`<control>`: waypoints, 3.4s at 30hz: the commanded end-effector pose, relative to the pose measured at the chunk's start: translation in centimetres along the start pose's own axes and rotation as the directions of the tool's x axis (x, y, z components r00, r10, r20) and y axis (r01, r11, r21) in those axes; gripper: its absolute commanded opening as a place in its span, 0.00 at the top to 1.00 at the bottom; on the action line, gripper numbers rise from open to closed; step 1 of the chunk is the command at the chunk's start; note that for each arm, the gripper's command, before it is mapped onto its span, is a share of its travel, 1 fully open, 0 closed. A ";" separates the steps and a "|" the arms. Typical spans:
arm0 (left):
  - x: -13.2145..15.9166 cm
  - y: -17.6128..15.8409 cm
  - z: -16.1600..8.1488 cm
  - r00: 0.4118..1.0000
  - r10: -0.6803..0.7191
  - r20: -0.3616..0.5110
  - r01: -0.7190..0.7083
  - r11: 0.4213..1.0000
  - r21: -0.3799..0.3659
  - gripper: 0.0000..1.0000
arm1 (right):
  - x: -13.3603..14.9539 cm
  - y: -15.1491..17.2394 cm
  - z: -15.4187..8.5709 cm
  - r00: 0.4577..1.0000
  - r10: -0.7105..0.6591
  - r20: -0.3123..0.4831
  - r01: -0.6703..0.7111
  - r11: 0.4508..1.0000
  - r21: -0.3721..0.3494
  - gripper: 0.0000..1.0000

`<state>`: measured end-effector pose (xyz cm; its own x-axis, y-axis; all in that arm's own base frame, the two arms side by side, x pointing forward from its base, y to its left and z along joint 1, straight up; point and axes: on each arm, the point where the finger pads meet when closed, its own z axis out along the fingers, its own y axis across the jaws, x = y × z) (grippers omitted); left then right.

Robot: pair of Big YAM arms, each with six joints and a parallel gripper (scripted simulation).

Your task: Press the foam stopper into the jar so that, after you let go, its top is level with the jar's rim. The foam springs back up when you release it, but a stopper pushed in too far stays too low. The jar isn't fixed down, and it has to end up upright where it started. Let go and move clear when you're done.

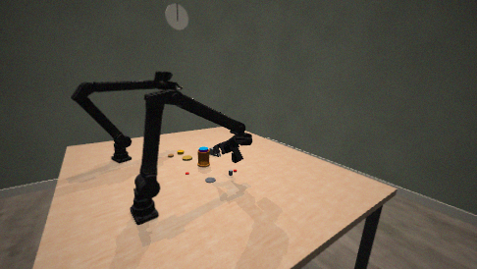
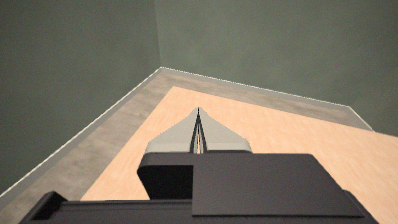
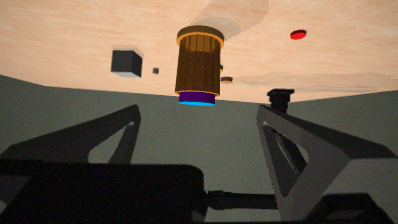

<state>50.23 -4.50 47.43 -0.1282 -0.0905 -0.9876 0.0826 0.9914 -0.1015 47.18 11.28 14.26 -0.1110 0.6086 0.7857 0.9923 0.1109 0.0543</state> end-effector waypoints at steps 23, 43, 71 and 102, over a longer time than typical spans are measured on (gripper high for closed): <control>-5.2 4.7 1.1 0.981 0.098 0.169 -0.081 0.991 -0.105 1.00 | 2.2 1.1 7.0 0.986 0.026 -0.165 -0.009 0.995 0.102 0.02; -5.4 4.2 0.9 0.980 0.098 0.175 -0.082 0.992 -0.097 1.00 | 4.2 1.2 8.7 0.986 -0.009 -0.168 0.022 0.997 0.072 0.02; -5.4 4.2 0.9 0.980 0.098 0.175 -0.082 0.992 -0.097 1.00 | 4.1 0.8 13.1 0.985 0.007 -0.170 0.007 0.997 0.082 0.02; -5.4 4.2 0.9 0.980 0.098 0.175 -0.082 0.992 -0.097 1.00 | 4.2 0.2 18.0 0.987 0.019 -0.162 -0.005 0.996 0.089 0.02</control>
<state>51.99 0.03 49.12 -0.0014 -0.0017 -1.0000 -0.0010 1.0000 -0.0017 45.87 27.34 7.39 -0.0977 0.4697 0.8774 0.9829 0.1837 0.0112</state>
